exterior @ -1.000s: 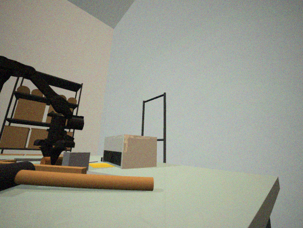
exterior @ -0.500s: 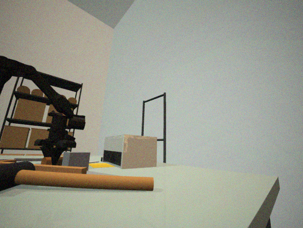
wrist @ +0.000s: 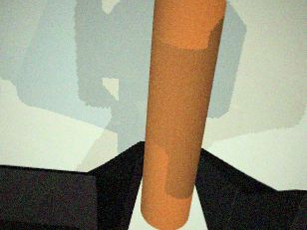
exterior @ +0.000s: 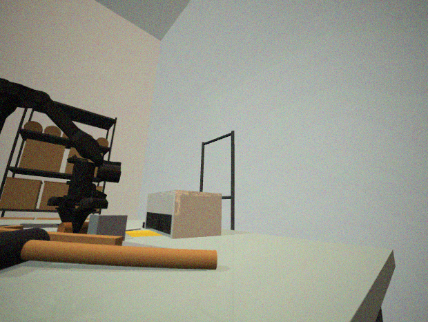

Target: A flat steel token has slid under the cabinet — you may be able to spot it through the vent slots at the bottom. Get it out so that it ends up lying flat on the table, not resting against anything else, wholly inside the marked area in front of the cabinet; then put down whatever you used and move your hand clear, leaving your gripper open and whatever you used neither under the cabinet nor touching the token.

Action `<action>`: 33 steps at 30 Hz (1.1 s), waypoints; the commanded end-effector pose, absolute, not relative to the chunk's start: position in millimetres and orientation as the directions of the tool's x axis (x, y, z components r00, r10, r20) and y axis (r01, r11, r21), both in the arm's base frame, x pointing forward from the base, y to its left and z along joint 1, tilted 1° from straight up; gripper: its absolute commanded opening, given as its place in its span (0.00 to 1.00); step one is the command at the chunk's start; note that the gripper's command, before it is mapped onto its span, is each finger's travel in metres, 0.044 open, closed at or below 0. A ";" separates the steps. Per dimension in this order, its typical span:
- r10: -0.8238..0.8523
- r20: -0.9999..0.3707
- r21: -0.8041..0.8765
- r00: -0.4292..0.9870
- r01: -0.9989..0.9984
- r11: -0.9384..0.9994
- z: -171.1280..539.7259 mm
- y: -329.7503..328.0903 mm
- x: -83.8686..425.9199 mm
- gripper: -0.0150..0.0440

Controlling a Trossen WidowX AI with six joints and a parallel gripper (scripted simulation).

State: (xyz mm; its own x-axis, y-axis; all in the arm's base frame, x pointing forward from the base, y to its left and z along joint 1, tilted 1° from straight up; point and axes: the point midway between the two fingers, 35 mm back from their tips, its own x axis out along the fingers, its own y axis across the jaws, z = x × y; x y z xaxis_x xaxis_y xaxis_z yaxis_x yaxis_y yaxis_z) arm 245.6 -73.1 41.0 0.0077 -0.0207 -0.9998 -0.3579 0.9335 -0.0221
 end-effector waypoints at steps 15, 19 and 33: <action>-0.024 -1.000 -0.027 0.012 -0.361 0.932 42.3 -90.2 239.2 0.25; -0.024 -1.000 -0.027 0.012 -0.361 0.932 42.4 -93.9 237.7 0.25; -0.025 -1.000 -0.028 0.012 -0.361 0.932 42.6 -106.7 232.5 0.25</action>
